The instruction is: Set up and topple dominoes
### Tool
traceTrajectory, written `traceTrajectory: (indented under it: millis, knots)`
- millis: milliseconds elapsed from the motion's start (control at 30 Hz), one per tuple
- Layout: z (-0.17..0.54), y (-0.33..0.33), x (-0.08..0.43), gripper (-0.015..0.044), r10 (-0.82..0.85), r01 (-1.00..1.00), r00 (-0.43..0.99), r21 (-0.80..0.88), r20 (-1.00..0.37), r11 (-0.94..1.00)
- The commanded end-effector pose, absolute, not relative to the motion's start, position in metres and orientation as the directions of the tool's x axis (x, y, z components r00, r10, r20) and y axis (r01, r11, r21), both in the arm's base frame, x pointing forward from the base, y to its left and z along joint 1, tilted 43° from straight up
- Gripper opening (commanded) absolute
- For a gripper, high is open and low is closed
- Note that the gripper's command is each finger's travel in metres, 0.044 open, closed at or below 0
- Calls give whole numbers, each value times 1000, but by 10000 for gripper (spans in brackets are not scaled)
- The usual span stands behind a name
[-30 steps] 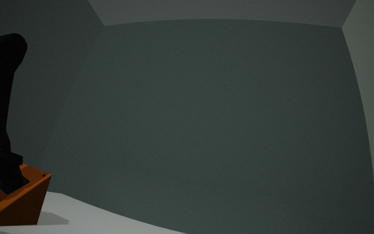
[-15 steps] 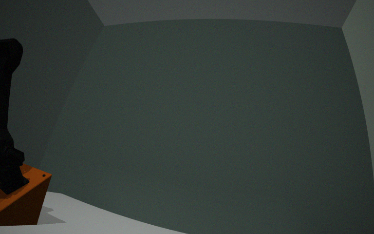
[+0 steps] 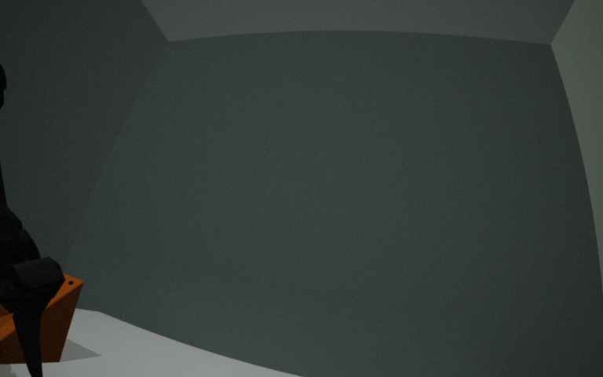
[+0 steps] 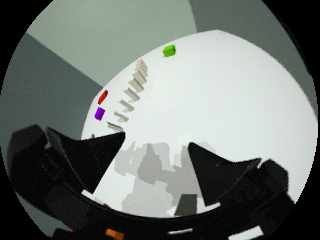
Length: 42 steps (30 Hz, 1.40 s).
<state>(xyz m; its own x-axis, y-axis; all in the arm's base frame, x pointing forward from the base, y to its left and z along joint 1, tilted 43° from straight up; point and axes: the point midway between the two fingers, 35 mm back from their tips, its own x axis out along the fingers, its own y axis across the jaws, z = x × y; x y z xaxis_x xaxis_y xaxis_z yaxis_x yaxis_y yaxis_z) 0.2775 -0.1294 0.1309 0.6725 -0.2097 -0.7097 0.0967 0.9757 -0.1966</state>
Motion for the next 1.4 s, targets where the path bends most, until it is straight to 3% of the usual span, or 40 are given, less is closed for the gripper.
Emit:
traceTrajectory:
  millis: [0, 133, 233, 1367]
  knots:
    - [142, -109, 240, 440, -409, 95, 325, -401, -853, 911]
    - [175, -104, 206, 440, -603, -2, 136, -609, -786, 793]
    - [191, -104, 197, 440, -670, -49, 100, -676, -736, 735]
    - [136, -155, 204, 440, -676, -50, 100, -682, -731, 730]
